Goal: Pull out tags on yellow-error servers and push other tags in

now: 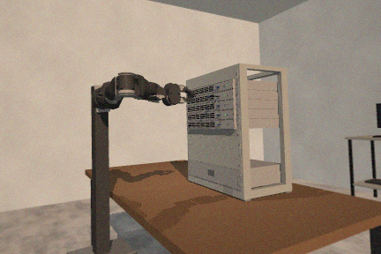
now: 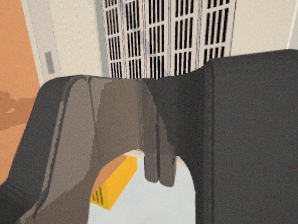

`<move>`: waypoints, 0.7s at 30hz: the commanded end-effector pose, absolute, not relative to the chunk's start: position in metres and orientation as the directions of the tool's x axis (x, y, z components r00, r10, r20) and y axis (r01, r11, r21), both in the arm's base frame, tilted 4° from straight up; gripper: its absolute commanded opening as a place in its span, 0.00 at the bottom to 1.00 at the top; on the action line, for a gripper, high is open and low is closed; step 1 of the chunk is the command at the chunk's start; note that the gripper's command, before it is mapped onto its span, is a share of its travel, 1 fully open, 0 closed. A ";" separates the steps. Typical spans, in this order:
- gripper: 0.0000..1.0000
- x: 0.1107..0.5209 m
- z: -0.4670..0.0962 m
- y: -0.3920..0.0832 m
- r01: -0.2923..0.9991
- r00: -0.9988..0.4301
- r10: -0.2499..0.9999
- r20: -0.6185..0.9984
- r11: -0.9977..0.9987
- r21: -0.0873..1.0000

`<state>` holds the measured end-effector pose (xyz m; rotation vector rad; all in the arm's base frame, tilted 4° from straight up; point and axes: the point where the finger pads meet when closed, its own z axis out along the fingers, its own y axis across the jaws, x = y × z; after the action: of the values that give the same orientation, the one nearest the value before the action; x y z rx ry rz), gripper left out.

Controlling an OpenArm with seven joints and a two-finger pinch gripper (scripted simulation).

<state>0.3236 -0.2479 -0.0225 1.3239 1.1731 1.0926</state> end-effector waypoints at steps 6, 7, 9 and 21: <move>0.00 0.314 -0.022 -0.247 0.068 0.119 0.993 0.012 -0.020 0.998; 0.00 0.313 -0.022 -0.247 0.068 0.119 0.993 0.012 -0.020 0.998; 0.00 0.311 -0.022 -0.247 0.068 0.120 0.993 0.011 -0.020 0.997; 0.00 0.311 -0.022 -0.247 0.068 0.121 0.993 0.012 -0.020 0.997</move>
<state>0.3109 -0.2473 -0.0219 1.3283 1.1638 1.0953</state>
